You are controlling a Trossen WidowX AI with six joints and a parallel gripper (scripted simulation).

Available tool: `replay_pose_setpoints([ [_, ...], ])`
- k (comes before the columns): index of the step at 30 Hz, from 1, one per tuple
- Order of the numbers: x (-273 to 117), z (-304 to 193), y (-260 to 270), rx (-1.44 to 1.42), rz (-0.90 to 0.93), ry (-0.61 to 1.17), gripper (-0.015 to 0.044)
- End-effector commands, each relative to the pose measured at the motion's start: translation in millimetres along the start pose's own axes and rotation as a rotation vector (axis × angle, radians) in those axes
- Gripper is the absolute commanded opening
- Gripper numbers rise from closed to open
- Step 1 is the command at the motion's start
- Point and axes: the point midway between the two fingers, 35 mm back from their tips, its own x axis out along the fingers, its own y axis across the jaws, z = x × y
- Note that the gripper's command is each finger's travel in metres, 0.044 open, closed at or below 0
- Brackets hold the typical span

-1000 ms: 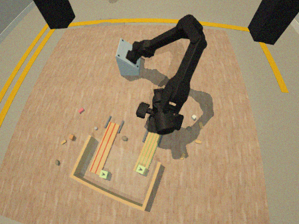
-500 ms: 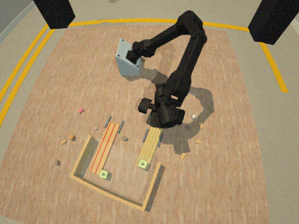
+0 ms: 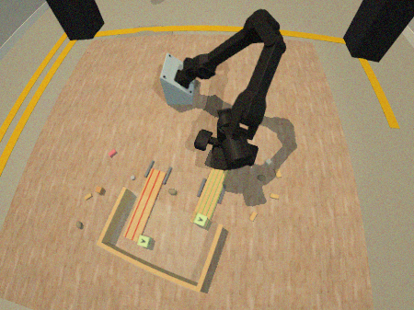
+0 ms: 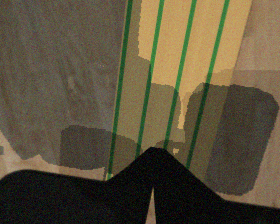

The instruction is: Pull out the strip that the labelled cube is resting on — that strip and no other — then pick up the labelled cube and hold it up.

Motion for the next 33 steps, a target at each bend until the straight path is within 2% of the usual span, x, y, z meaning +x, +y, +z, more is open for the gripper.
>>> replay_pose_setpoints([
  [1, 5, -13, -4, 0.007, -0.011, 0.019, 0.0000],
  [33, 4, -60, -5, 0.009, -0.011, 0.021, 0.0000],
])
